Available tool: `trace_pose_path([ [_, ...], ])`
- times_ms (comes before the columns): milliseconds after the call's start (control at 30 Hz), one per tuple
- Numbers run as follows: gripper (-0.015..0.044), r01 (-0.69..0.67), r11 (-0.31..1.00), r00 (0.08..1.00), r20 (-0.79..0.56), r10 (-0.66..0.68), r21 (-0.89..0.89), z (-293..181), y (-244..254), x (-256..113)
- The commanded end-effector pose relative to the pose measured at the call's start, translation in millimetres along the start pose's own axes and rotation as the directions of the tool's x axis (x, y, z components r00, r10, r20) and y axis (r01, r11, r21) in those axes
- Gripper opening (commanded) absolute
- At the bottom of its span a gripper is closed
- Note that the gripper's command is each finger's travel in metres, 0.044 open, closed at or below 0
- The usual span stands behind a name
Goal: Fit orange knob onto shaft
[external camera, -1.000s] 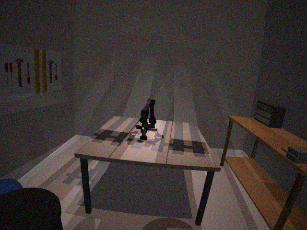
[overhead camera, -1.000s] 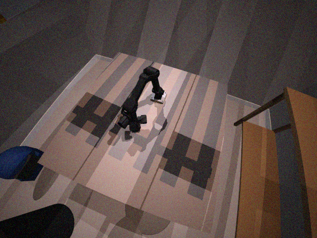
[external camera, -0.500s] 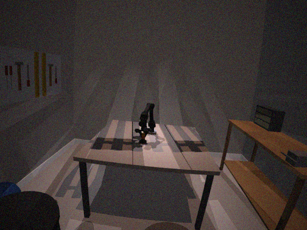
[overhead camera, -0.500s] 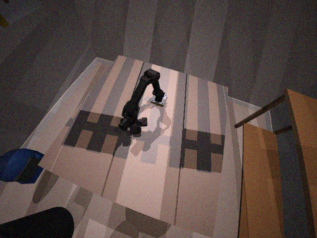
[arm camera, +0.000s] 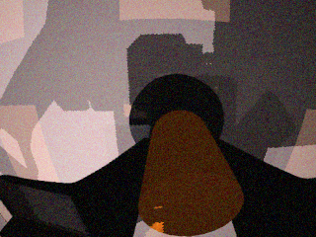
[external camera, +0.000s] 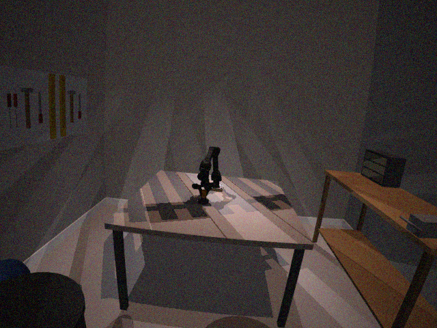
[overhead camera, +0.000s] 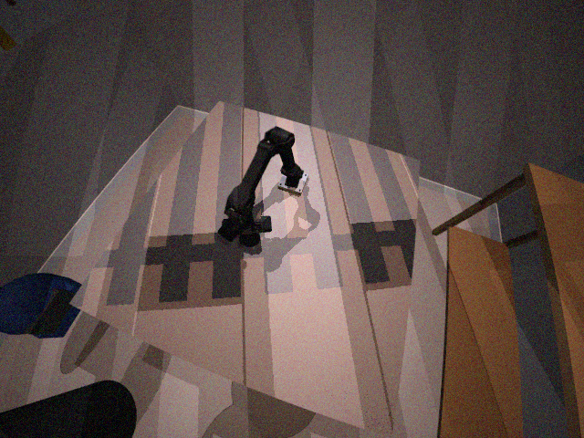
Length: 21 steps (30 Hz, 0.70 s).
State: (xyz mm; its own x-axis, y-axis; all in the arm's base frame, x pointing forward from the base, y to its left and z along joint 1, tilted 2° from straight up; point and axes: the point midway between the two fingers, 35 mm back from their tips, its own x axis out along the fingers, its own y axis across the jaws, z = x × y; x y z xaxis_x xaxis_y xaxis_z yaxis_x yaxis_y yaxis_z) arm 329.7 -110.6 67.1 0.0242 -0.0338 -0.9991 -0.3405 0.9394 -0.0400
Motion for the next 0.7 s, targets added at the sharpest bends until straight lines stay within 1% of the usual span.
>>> trace_pose_path([
  [0,0.0157,0.0,1.0,1.0,0.0,0.0,0.005,-0.1,0.1,-0.3],
  [367,0.044,0.0,1.0,1.0,0.0,0.0,0.005,-0.1,0.1,-0.3],
  [567,0.044,0.0,1.0,1.0,0.0,0.0,0.005,0.2,-0.1,-2.5],
  [600,0.044,0.0,1.0,1.0,0.0,0.0,0.004,1.1,-0.8,-9.0],
  [667,0.044,0.0,1.0,1.0,0.0,0.0,0.003,3.4,-2.5,-33.8],
])
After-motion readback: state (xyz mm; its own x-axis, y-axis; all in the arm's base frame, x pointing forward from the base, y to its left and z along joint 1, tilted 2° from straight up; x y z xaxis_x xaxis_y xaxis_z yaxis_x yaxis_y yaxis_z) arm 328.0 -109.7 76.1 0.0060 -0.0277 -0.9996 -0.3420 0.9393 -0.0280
